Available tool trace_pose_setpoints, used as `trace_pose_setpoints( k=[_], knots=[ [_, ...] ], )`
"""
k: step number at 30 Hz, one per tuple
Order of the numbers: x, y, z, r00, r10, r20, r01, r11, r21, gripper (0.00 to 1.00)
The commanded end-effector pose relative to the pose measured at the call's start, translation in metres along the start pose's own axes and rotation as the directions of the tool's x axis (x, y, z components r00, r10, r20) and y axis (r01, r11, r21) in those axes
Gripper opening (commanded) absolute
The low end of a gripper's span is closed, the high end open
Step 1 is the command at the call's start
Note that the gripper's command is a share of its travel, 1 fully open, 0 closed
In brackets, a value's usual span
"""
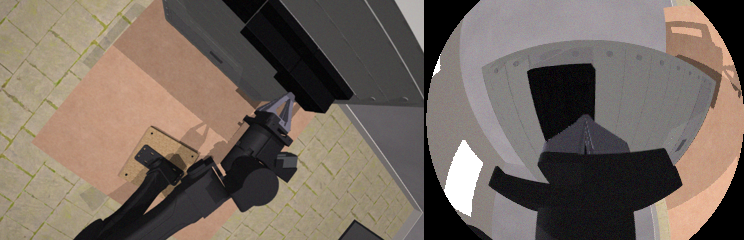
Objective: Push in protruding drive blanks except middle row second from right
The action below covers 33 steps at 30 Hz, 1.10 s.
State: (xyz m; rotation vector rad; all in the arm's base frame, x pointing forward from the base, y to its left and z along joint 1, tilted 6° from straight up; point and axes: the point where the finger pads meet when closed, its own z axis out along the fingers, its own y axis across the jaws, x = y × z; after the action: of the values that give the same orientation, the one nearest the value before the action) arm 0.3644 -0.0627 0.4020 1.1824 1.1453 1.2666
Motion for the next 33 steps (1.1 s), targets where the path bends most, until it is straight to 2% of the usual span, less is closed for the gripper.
trace_pose_setpoints(
  k=[1,29,33],
  knots=[
    [0.000,0.023,0.010,1.000,-0.030,0.004,0.030,0.998,-0.050,0.00],
    [-0.003,0.025,0.014,0.999,-0.031,0.009,0.031,0.998,-0.050,0.00],
    [-0.002,0.027,0.021,1.000,-0.030,0.004,0.030,0.998,-0.050,0.00]
  ],
)
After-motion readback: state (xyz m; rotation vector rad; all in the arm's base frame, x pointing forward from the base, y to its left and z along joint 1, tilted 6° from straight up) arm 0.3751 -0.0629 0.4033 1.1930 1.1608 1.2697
